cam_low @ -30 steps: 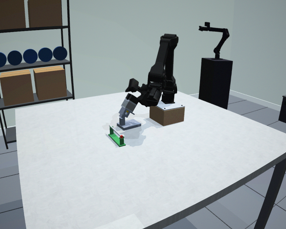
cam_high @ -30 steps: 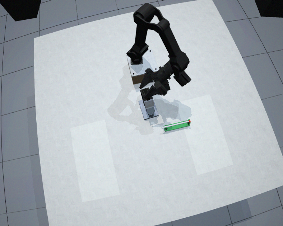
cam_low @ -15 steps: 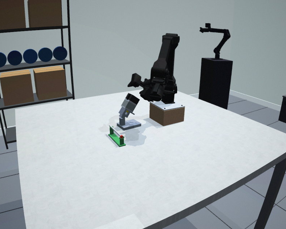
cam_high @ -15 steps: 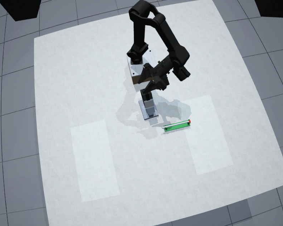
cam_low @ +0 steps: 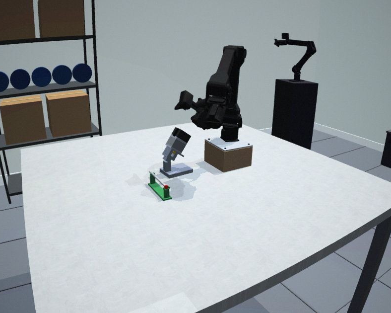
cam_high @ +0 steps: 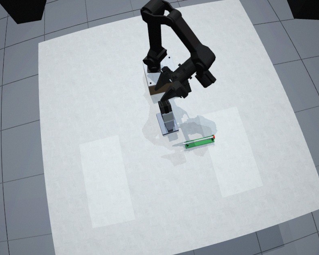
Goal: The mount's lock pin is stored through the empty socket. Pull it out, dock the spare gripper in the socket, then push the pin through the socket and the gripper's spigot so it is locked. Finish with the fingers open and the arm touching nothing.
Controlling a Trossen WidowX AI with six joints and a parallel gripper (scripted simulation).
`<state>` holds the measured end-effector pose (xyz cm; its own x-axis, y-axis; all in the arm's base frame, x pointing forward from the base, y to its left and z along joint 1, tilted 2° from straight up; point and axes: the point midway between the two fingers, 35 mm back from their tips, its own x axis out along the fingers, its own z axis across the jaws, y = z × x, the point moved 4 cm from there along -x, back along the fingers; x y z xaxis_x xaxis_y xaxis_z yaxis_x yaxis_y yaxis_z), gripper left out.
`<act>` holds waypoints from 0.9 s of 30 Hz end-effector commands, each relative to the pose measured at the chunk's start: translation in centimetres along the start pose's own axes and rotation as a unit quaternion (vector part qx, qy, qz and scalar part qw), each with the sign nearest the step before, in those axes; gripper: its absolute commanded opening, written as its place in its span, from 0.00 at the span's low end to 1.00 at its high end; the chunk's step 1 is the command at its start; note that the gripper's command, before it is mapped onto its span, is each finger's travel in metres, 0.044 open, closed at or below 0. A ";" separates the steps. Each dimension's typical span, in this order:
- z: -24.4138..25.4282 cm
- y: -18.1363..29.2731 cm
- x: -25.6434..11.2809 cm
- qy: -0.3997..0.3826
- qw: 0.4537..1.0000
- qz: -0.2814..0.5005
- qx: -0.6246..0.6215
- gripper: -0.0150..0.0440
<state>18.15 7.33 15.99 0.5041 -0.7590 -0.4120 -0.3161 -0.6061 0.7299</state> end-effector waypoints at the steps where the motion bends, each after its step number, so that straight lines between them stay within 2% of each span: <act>1: -0.5 0.7 -0.3 0.000 1.000 0.000 0.000 1.00; 8: -0.4 0.5 -0.3 -0.001 1.000 0.001 -0.001 1.00; 11: -1.0 -0.5 -2.0 0.008 1.000 -0.028 -0.001 0.87; 18: -1.6 -4.2 -11.8 0.043 0.985 -0.164 -0.016 0.56; 23: -1.5 -4.5 -12.8 0.043 0.983 -0.177 -0.018 0.56; 27: -3.0 -5.9 -12.1 -0.014 0.983 -0.180 -0.019 0.56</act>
<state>15.04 20.33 18.69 0.6098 -0.4872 -0.6252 -0.0824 -0.8235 0.5614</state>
